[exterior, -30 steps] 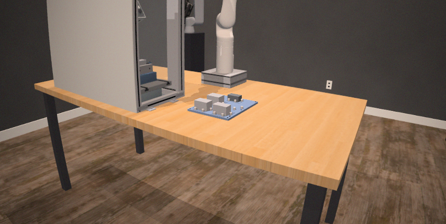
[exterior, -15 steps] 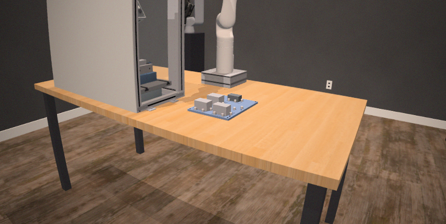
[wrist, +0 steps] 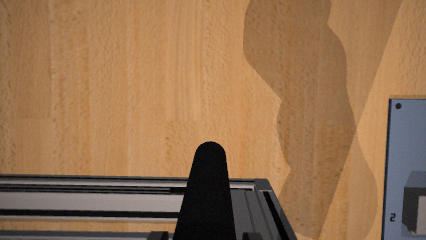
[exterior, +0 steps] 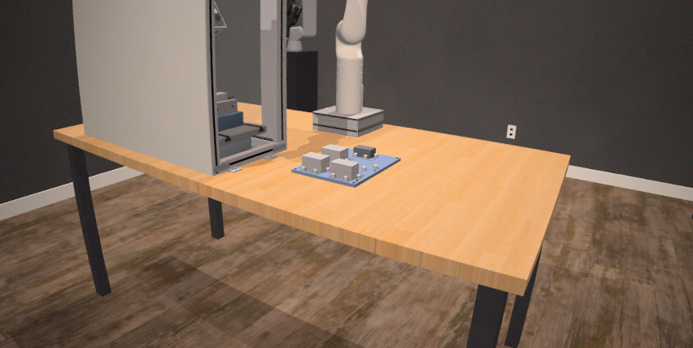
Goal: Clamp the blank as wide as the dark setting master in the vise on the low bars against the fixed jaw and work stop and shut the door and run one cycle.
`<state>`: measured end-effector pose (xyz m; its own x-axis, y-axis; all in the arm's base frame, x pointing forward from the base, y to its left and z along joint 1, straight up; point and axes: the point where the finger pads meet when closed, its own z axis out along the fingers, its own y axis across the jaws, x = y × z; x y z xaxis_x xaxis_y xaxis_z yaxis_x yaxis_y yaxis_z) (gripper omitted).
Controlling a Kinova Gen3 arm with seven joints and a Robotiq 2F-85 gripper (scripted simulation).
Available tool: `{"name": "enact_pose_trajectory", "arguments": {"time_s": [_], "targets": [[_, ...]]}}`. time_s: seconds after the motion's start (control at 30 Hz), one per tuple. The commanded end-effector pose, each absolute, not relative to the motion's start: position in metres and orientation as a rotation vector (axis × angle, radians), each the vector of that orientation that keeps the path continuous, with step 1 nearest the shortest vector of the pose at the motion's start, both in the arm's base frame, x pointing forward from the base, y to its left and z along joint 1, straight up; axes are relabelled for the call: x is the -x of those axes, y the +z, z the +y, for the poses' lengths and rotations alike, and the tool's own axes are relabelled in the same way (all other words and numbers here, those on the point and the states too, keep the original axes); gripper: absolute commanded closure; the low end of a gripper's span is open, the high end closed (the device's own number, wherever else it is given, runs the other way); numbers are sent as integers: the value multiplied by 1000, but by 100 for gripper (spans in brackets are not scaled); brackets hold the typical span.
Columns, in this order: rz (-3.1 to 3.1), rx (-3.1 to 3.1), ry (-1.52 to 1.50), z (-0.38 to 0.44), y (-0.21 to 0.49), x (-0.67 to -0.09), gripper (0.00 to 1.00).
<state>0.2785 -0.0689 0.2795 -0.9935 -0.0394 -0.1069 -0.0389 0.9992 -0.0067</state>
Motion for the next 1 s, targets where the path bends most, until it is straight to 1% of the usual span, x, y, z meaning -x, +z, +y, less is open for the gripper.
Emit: {"name": "enact_pose_trajectory", "arguments": {"time_s": [0.0,0.97], "targets": [[3032,59,-1,-66,280,-279,61],[3032,57,9,-61,280,-279,61]]}}
